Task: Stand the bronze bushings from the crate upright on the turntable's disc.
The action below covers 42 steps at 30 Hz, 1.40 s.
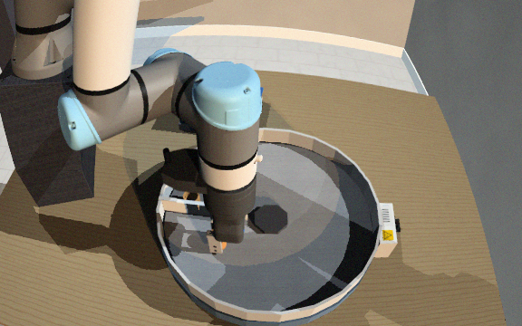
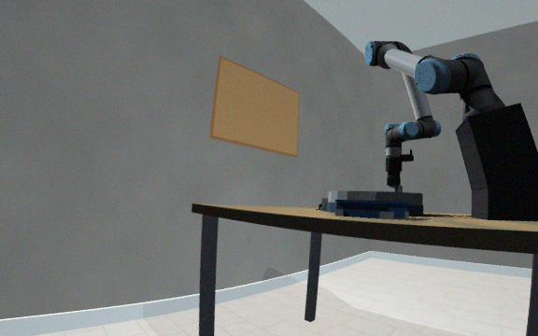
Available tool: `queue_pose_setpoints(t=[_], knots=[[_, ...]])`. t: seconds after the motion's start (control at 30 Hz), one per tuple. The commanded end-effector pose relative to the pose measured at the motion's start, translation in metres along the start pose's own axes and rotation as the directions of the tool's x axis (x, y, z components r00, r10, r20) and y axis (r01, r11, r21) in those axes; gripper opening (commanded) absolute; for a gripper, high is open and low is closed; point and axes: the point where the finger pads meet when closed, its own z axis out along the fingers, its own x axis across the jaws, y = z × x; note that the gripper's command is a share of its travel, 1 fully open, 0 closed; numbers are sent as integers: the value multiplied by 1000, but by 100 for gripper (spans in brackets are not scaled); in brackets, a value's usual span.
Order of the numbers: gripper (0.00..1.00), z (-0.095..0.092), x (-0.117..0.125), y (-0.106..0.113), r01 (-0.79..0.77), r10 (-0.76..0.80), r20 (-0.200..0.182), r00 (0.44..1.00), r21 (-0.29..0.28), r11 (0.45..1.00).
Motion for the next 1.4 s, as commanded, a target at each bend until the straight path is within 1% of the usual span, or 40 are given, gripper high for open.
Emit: queue_pose_setpoints(t=[0.0, 1.1, 1.2, 1.3, 1.37], knots=[[78, 0, 0, 0, 0, 0, 1, 1000, -1, 1000], [78, 0, 0, 0, 0, 0, 1, 1000, -1, 1000], [78, -2, 0, 0, 0, 0, 1, 1000, -1, 1000], [78, -9, 0, 0, 0, 0, 1, 1000, -1, 1000], [78, -9, 0, 0, 0, 0, 1, 1000, -1, 1000]])
